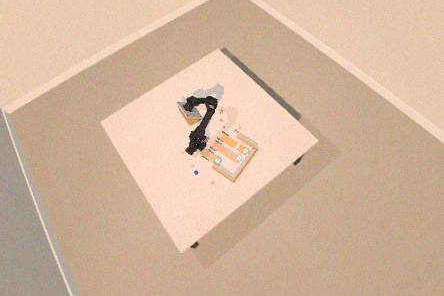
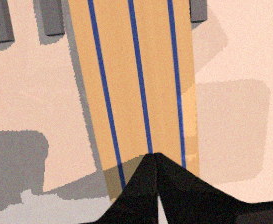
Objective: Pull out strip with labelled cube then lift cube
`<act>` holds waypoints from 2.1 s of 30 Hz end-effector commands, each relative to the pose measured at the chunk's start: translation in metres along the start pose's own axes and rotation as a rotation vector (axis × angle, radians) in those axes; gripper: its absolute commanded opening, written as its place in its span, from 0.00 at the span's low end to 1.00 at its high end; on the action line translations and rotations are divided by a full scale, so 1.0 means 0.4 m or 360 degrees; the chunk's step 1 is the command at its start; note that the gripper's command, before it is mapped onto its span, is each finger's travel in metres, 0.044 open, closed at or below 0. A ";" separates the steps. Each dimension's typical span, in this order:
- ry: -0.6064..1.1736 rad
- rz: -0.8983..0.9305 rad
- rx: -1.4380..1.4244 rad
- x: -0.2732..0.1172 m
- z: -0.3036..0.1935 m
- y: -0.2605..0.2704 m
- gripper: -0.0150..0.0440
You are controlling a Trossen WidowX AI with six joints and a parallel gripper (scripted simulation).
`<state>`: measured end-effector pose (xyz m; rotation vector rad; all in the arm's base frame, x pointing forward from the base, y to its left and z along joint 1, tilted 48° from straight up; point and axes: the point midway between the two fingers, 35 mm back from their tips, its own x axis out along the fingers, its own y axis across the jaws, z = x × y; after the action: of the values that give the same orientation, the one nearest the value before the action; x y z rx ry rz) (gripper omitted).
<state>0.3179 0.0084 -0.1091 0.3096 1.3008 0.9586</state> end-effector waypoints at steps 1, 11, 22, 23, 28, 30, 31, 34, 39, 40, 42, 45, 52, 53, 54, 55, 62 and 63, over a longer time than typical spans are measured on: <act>0.0045 0.0016 0.0007 0.016 -0.035 0.009 0.25; 0.0046 0.0015 0.0008 0.015 -0.075 0.008 0.25; 0.0047 0.0015 0.0008 0.014 -0.118 0.007 0.25; 0.0047 0.0015 0.0008 0.014 -0.122 0.007 0.25; 0.0048 0.0014 0.0009 0.013 -0.138 0.007 0.25; 0.0048 0.0014 0.0009 0.013 -0.139 0.007 0.25; 0.0048 0.0014 0.0009 0.013 -0.139 0.007 0.25; 0.0048 0.0014 0.0009 0.013 -0.139 0.007 0.25; 0.0048 0.0014 0.0009 0.013 -0.139 0.007 0.25; 0.0048 0.0014 0.0009 0.013 -0.139 0.007 0.25; 0.0048 0.0014 0.0009 0.013 -0.139 0.007 0.25; 0.0048 0.0014 0.0009 0.013 -0.139 0.007 0.25; 0.0048 0.0014 0.0009 0.013 -0.139 0.007 0.25; 0.0048 0.0014 0.0009 0.013 -0.139 0.007 0.25; 0.0048 0.0014 0.0009 0.013 -0.139 0.007 0.25; 0.0048 0.0014 0.0009 0.013 -0.139 0.007 0.25; 0.0048 0.0014 0.0009 0.013 -0.139 0.007 0.25; 0.0048 0.0014 0.0009 0.013 -0.139 0.007 0.25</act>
<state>0.2748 -0.0078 -0.1233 0.3052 1.3043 0.9557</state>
